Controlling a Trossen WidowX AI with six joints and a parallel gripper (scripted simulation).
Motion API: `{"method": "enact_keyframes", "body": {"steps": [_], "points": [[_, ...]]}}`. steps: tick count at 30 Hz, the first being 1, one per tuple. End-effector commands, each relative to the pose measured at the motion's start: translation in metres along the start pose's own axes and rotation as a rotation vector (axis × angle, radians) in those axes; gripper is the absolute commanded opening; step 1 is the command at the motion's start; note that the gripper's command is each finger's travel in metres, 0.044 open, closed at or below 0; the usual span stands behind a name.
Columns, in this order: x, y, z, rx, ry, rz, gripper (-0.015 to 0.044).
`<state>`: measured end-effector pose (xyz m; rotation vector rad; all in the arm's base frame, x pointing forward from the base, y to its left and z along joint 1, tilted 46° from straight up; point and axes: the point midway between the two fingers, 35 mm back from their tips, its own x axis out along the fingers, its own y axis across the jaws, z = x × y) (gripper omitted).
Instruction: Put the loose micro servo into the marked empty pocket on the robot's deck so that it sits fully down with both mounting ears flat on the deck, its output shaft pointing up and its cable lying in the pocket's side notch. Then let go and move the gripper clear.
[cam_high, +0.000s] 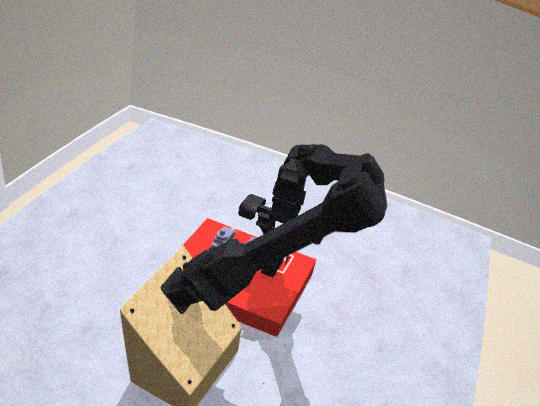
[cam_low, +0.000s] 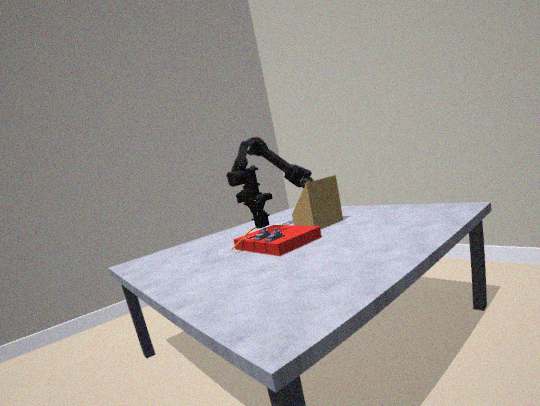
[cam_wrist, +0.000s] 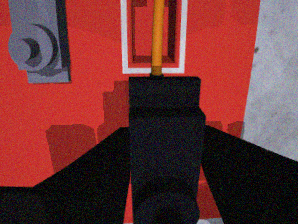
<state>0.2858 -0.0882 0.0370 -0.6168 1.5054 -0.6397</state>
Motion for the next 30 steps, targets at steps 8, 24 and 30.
{"method": "enact_keyframes", "body": {"steps": [8,24,30], "points": [[-0.002,-0.001,0.043,0.000,-0.007,-0.002,0.0000],[0.007,-0.001,0.062,0.001,-0.008,-0.003,0.0000],[0.017,-0.002,0.062,0.001,-0.008,-0.003,0.0000]]}}
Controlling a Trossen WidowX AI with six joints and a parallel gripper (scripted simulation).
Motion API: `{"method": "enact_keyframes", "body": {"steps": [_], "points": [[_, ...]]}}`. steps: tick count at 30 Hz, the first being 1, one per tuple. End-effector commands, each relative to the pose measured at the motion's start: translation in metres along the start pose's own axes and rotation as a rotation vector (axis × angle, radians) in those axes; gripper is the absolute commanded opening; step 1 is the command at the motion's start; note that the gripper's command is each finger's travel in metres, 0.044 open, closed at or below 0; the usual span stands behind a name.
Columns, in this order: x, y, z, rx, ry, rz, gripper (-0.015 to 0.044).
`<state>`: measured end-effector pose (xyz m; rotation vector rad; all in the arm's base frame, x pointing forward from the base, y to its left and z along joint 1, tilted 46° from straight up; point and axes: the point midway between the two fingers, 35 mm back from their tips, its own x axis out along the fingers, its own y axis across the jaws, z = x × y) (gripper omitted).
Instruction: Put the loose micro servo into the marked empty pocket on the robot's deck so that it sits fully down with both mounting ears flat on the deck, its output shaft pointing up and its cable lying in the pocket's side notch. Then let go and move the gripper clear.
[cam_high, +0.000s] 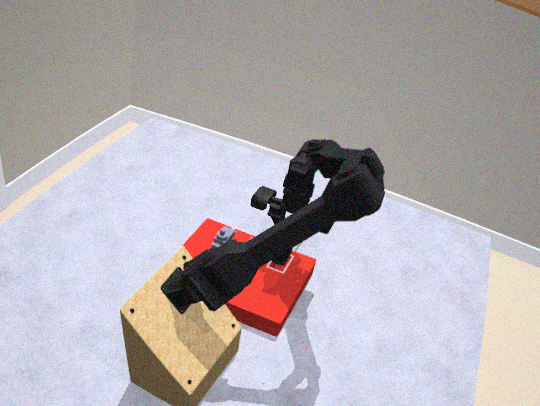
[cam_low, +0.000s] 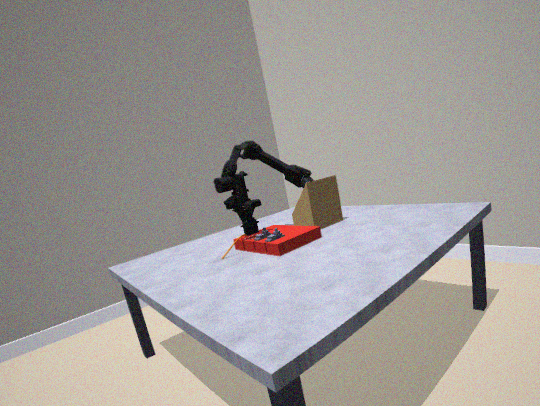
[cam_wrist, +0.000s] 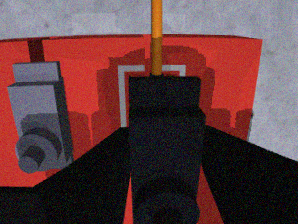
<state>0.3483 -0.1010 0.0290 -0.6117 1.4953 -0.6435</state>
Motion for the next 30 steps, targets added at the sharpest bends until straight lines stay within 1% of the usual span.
{"method": "enact_keyframes", "body": {"steps": [1,13,30], "points": [[0.005,0.001,-0.001,-0.008,-0.001,-0.003,0.0000],[0.006,0.001,-0.001,-0.008,-0.001,-0.003,0.0000],[0.022,0.001,-0.001,-0.008,-0.001,-0.004,0.0000]]}}
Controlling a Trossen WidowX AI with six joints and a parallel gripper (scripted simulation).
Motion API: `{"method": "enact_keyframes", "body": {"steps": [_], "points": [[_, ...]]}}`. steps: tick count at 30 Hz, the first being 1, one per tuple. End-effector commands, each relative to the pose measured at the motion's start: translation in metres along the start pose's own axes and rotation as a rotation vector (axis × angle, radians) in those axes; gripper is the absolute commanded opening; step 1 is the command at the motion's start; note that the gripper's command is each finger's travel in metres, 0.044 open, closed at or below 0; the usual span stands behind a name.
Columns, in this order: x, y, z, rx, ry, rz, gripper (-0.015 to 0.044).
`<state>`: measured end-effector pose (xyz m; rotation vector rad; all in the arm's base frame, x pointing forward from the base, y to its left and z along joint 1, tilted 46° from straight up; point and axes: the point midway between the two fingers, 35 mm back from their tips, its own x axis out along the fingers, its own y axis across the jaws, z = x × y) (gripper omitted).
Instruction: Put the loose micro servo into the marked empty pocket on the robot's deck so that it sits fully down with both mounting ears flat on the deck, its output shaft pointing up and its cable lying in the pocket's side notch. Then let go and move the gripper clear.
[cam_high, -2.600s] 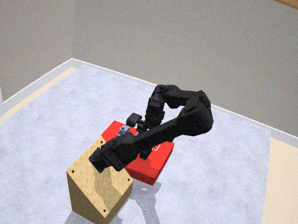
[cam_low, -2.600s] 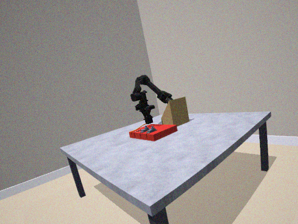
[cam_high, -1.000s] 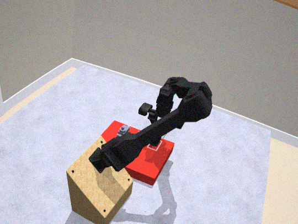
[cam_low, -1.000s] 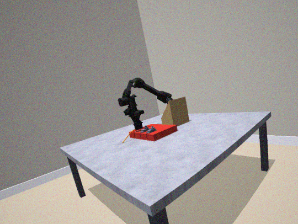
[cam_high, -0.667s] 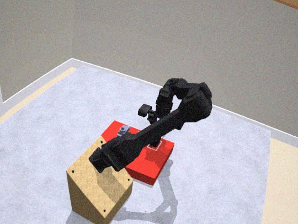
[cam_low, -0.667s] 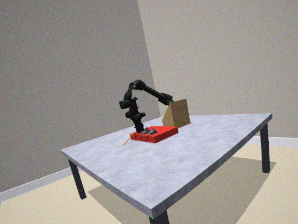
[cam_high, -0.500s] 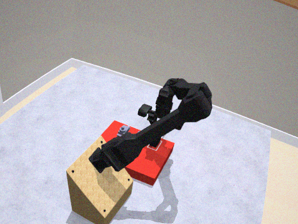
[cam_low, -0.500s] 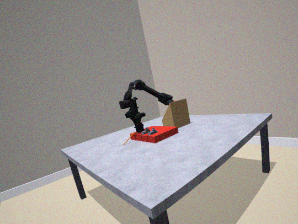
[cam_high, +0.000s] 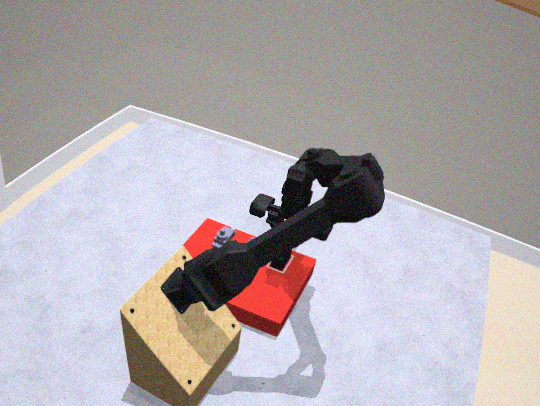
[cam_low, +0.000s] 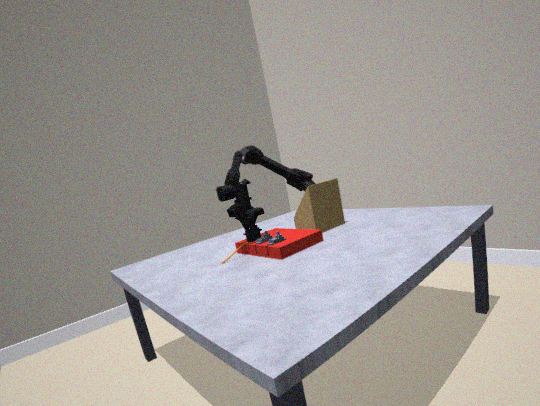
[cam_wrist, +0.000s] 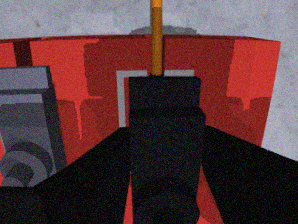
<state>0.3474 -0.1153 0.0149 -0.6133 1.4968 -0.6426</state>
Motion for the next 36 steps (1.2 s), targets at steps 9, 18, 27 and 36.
{"method": "enact_keyframes", "body": {"steps": [9,18,27,36], "points": [[0.011,0.001,0.000,-0.006,-0.002,-0.004,0.0000],[0.020,0.000,0.000,-0.006,-0.002,-0.005,0.0000],[0.029,0.000,0.000,-0.006,-0.002,-0.005,0.0000],[0.034,0.000,-0.001,-0.006,-0.001,-0.005,0.0053]]}}
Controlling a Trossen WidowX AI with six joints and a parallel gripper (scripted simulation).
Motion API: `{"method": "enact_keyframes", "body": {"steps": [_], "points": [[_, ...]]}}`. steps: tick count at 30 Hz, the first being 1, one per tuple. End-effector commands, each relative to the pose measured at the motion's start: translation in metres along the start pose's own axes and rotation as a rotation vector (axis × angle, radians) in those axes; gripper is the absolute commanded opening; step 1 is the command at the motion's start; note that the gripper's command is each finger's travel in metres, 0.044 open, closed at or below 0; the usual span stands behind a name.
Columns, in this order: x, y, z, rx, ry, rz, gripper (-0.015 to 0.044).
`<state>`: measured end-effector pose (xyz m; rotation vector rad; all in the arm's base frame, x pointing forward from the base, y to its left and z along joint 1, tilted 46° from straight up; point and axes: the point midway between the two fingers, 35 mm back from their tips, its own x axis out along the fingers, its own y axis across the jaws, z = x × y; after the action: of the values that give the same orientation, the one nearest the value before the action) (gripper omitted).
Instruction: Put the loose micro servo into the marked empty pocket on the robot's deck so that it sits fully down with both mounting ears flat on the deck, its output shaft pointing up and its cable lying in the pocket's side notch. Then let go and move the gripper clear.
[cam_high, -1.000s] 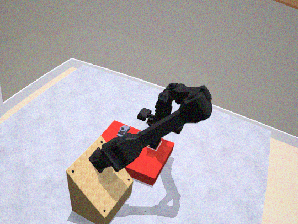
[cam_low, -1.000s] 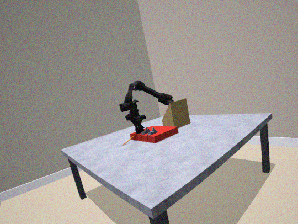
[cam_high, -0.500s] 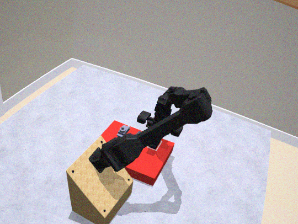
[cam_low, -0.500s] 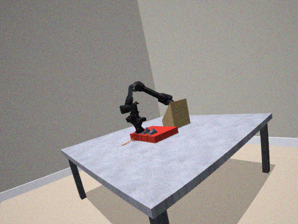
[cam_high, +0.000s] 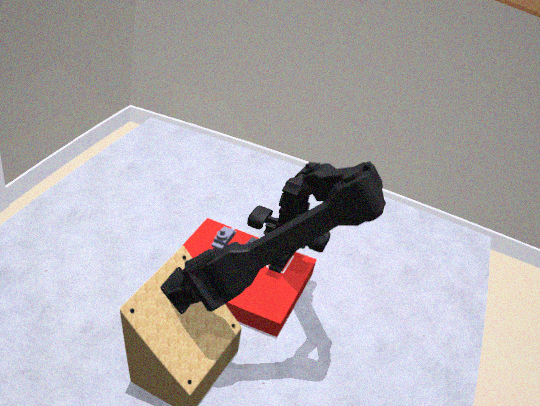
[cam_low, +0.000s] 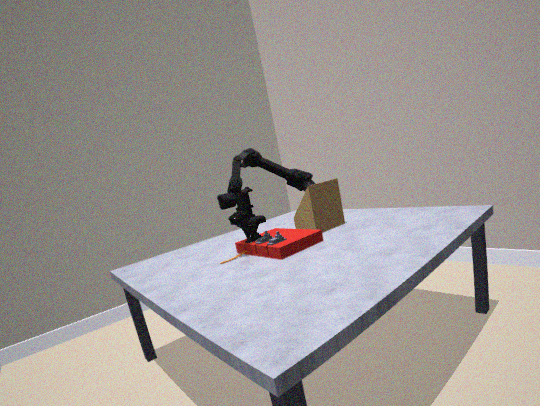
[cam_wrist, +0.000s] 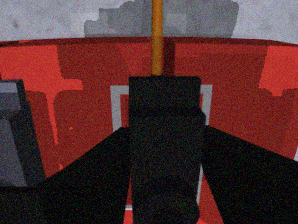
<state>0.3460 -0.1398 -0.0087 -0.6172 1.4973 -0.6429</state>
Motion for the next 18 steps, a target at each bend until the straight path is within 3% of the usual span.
{"method": "enact_keyframes", "body": {"steps": [1,5,11,16,18], "points": [[0.000,0.000,0.000,-0.004,-0.002,-0.003,0.0079],[0.000,0.000,0.000,-0.004,-0.002,-0.003,0.0184],[-0.032,0.002,-0.002,-0.004,-0.002,-0.001,0.0187],[-0.035,0.006,-0.004,-0.004,-0.002,-0.001,0.0187],[-0.038,0.006,-0.009,-0.011,-0.006,0.002,0.0240]]}}
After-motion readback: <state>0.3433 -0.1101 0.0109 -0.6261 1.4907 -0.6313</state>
